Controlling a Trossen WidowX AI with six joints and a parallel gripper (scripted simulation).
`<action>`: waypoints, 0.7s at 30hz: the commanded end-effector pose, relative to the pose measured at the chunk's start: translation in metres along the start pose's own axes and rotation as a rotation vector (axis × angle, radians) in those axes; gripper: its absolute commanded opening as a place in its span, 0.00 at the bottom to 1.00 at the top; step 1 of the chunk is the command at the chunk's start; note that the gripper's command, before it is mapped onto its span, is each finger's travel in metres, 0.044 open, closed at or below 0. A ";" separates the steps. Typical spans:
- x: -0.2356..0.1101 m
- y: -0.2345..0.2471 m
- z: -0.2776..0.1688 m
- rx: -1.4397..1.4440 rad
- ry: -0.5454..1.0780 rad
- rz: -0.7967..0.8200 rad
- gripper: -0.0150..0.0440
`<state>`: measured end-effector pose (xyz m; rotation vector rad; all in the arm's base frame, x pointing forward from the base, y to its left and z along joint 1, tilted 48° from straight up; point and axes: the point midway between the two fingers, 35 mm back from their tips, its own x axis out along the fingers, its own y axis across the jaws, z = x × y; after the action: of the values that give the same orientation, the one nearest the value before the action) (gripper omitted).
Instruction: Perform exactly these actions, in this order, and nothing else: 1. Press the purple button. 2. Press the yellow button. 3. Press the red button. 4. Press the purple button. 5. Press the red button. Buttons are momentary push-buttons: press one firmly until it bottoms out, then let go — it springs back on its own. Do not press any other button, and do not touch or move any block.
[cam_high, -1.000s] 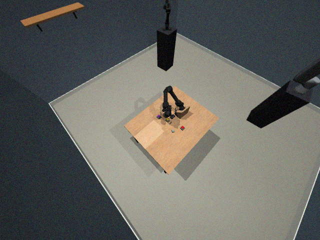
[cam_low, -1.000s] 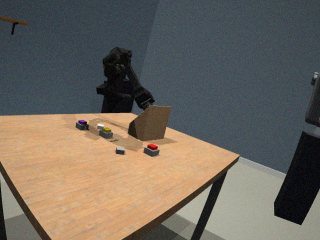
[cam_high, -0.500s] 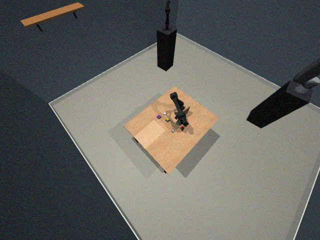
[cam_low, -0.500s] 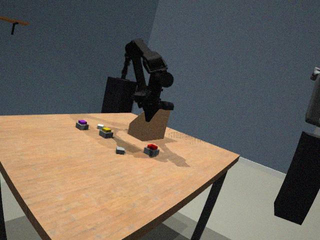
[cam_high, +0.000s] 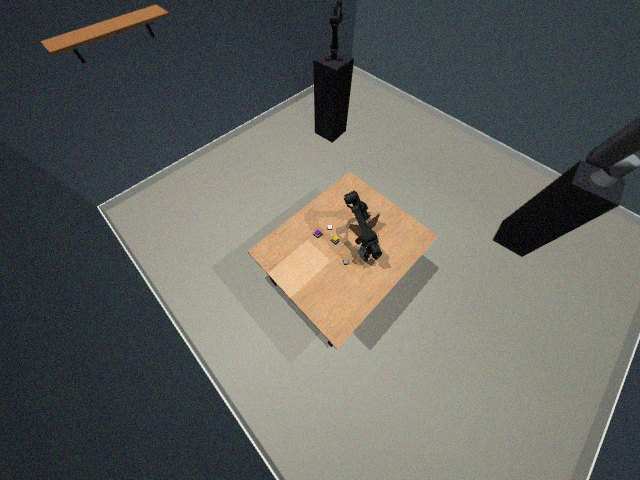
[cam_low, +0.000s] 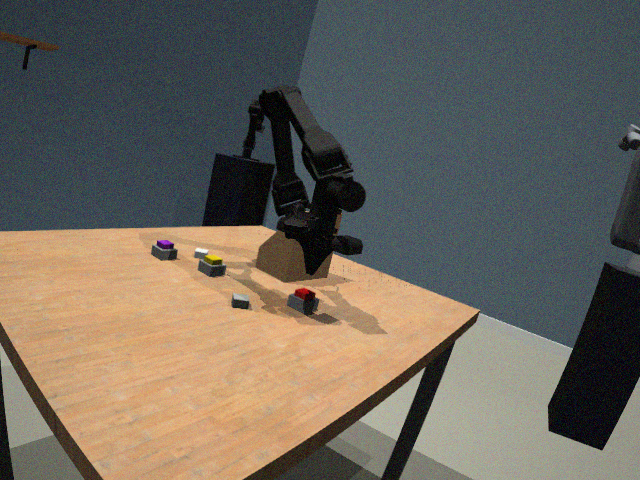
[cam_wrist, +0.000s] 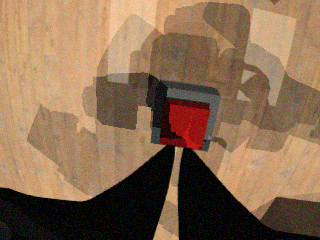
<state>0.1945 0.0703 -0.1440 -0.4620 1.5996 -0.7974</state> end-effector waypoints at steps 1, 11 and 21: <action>0.016 -0.003 -0.004 -0.014 0.000 -0.012 0.29; 0.028 -0.003 -0.004 -0.014 -0.001 -0.012 0.29; 0.044 -0.003 -0.004 -0.014 -0.001 -0.013 0.29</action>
<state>0.1857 0.0442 -0.1691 -0.4679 1.5989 -0.7975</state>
